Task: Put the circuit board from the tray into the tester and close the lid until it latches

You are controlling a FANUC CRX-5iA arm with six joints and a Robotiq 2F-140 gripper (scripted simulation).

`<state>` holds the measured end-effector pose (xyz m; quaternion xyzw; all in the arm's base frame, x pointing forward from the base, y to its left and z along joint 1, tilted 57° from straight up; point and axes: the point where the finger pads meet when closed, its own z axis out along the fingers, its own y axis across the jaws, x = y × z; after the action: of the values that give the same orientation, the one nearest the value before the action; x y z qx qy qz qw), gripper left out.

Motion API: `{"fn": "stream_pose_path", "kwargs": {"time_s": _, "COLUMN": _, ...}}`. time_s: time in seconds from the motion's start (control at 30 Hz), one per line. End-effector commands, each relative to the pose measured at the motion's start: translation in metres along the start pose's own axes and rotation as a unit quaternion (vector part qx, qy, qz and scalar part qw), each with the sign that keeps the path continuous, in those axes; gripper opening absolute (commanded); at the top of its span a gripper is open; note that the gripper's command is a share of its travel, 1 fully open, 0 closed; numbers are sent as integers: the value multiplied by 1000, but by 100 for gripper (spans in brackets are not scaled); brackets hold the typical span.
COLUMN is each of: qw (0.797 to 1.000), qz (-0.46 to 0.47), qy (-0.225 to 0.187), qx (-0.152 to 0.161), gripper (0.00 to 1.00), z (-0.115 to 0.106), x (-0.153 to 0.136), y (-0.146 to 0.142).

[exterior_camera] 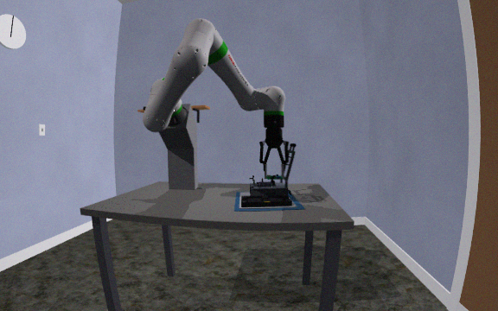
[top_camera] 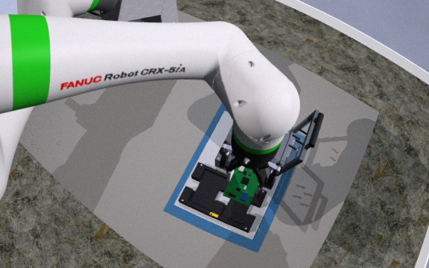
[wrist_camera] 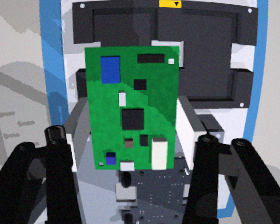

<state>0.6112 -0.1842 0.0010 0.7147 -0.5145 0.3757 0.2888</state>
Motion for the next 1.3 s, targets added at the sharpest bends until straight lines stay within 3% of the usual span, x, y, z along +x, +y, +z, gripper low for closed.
{"fn": "stream_pose_path", "kwargs": {"time_s": 0.0, "qw": 1000, "qz": 0, "qy": 0, "qx": 0, "gripper": 46, "z": -1, "x": -11, "y": 2}}
{"fn": "stream_pose_path", "kwargs": {"time_s": 1.27, "qw": 1000, "qz": 0, "qy": 0, "qx": 0, "gripper": 46, "z": -9, "x": -114, "y": 28}}
